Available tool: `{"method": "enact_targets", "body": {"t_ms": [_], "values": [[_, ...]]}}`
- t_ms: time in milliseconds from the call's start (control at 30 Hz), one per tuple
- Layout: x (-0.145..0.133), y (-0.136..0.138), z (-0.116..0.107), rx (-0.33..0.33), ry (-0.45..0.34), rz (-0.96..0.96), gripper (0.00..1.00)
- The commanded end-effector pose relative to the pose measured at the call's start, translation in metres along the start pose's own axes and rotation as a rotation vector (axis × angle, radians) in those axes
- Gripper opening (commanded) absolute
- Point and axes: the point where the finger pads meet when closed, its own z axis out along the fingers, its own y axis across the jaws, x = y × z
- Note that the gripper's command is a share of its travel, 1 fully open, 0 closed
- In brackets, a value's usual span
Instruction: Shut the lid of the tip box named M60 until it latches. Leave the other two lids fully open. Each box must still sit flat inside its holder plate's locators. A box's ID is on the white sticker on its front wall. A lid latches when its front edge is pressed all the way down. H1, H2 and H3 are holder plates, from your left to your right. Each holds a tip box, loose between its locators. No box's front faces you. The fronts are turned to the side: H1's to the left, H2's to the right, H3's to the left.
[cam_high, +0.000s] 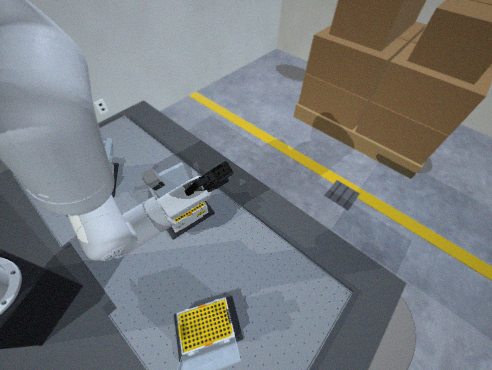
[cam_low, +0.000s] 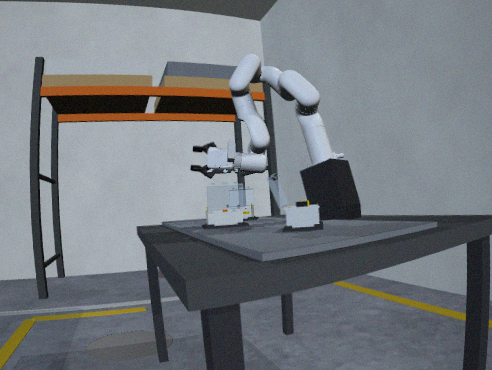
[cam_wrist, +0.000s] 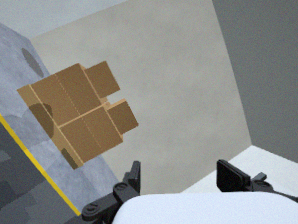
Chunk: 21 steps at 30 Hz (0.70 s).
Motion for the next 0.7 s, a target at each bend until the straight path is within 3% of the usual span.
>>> {"method": "enact_targets", "body": {"t_ms": [0, 533, 567, 667], "values": [[0.0, 0.001, 0.001, -0.002, 0.001, 0.0, 1.0], [0.0, 0.001, 0.001, -0.002, 0.001, 0.0, 1.0], [0.005, 0.001, 0.002, 0.0, 0.032, -0.012, 0.0], [0.019, 0.002, 0.007, 0.005, 0.096, -0.036, 0.0]]}}
